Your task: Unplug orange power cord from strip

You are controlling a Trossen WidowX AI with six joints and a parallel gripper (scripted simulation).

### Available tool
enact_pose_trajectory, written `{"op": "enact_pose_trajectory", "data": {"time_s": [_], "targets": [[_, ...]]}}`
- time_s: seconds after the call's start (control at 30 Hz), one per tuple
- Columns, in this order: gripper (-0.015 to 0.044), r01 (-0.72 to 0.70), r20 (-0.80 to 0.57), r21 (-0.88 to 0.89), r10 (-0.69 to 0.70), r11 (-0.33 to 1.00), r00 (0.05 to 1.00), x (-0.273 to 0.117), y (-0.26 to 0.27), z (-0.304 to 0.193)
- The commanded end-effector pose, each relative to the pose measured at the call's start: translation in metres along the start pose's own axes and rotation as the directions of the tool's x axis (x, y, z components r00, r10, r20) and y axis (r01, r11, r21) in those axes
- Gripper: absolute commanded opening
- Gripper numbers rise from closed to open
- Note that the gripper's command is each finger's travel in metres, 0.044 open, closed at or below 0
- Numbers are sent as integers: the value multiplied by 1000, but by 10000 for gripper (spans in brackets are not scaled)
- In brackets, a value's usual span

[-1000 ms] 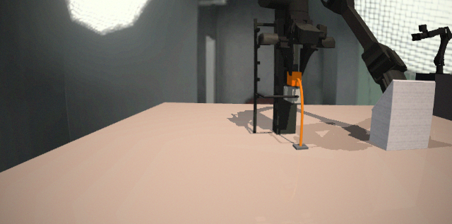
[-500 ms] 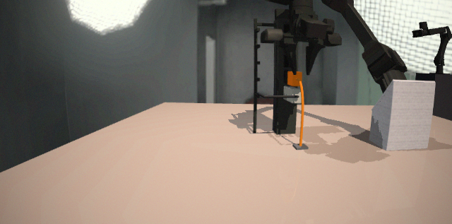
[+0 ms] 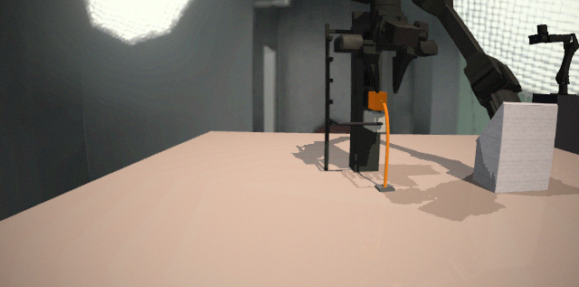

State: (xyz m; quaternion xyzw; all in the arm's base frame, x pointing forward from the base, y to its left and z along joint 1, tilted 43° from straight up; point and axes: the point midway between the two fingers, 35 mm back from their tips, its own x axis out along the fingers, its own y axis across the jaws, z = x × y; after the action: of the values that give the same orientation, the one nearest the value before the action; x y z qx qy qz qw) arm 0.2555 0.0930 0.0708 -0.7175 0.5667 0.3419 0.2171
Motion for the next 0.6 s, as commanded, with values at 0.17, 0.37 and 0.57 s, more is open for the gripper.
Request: {"op": "enact_pose_trajectory", "data": {"time_s": [0.17,0.37,0.57], "targets": [[160,2,2,3,-2,1000,1000,-2,-1,-12],[160,2,2,3,-2,1000,1000,-2,-1,-22],[160,2,1,3,-2,1000,1000,-2,0,-32]]}}
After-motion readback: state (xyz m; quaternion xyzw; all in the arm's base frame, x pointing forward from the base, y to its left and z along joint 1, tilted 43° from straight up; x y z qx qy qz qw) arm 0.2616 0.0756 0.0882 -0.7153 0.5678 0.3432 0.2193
